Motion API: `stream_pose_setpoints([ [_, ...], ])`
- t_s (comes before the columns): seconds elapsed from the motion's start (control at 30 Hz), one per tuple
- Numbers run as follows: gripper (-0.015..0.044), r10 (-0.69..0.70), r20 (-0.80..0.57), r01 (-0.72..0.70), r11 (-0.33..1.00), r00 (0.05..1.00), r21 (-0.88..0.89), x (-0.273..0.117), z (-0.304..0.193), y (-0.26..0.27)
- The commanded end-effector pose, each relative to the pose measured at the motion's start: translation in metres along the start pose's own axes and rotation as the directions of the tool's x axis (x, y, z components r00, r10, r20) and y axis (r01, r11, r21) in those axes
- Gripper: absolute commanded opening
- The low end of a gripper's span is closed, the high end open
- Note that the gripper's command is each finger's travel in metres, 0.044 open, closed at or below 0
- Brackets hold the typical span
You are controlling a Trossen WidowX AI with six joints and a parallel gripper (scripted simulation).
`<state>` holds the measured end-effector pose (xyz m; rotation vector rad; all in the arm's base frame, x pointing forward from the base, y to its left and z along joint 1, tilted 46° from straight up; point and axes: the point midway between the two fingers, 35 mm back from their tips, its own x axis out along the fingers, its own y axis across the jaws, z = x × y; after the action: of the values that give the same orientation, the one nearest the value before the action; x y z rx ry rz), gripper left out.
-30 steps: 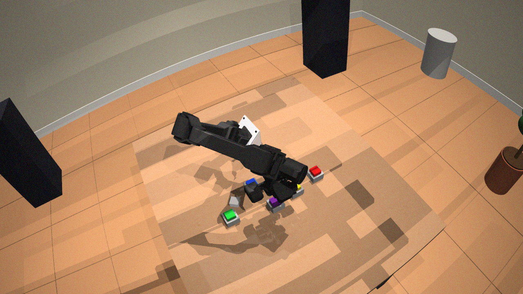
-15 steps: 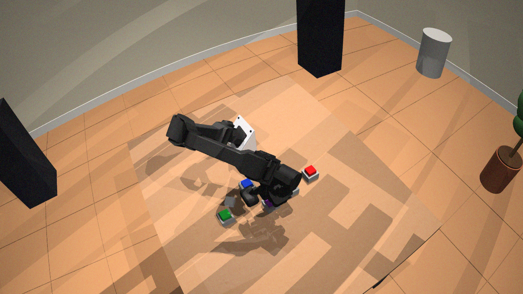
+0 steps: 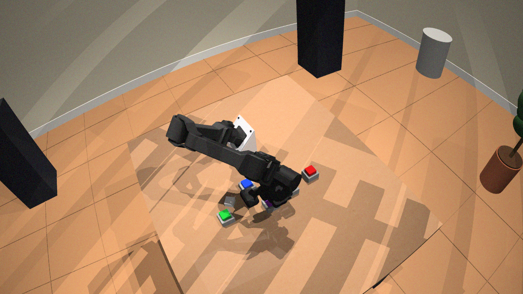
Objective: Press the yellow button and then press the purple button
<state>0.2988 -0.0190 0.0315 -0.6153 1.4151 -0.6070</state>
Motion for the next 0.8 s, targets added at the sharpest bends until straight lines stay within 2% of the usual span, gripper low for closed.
stream_pose_setpoints([
  [0.0,0.002,-0.005,-0.005,0.005,1.0,1.0,-0.01,0.001,-0.002,0.0],
  [0.17,0.002,-0.005,-0.005,0.005,1.0,1.0,-0.01,0.001,-0.002,0.0],
  [0.3,0.002,-0.003,-0.004,0.003,1.0,1.0,-0.01,-0.029,-0.002,0.0],
  [0.4,0.002,-0.003,-0.005,0.003,1.0,1.0,-0.01,-0.031,-0.002,0.0],
  [0.57,0.0151,0.016,0.003,-0.016,1.0,1.0,-0.009,-0.044,0.003,0.035],
  [0.77,0.0309,0.039,0.014,-0.039,0.999,0.999,-0.002,-0.077,-0.009,0.139],
])
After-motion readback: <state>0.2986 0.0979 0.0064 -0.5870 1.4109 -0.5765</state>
